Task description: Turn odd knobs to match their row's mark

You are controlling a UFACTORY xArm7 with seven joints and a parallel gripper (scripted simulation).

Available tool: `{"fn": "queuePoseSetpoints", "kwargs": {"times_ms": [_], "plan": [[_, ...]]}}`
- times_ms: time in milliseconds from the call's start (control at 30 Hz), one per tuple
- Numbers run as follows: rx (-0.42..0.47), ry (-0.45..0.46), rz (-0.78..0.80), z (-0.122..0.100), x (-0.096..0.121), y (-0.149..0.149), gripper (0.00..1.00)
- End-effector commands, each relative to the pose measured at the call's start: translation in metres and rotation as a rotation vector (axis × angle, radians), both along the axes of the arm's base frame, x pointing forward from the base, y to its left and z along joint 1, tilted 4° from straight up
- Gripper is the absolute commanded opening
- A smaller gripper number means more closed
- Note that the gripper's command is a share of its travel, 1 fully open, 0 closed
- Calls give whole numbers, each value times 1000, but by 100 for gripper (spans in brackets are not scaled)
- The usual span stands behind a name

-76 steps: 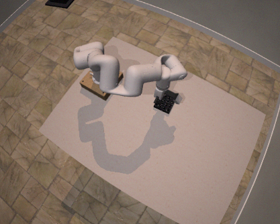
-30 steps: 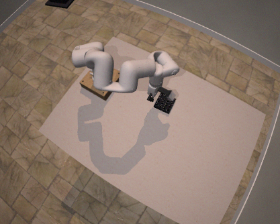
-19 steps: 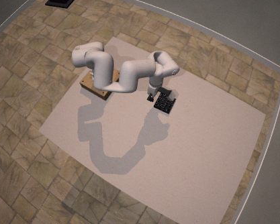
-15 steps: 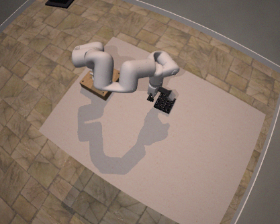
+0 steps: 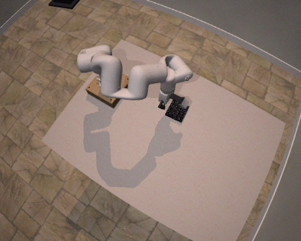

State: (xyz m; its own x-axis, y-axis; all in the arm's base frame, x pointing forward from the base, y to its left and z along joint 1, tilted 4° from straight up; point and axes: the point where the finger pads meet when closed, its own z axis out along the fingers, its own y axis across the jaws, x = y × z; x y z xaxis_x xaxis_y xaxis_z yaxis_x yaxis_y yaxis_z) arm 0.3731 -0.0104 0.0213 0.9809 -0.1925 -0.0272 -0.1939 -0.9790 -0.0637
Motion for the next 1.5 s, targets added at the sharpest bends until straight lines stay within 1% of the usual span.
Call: {"fn": "queuePoseSetpoints", "kwargs": {"times_ms": [0, 1333, 1467], "plan": [[0, -3, 0, 1, 1, 0, 100], [0, -3, 0, 1, 1, 0, 100], [-1, 1, -20, 1, 1, 0, 100]]}}
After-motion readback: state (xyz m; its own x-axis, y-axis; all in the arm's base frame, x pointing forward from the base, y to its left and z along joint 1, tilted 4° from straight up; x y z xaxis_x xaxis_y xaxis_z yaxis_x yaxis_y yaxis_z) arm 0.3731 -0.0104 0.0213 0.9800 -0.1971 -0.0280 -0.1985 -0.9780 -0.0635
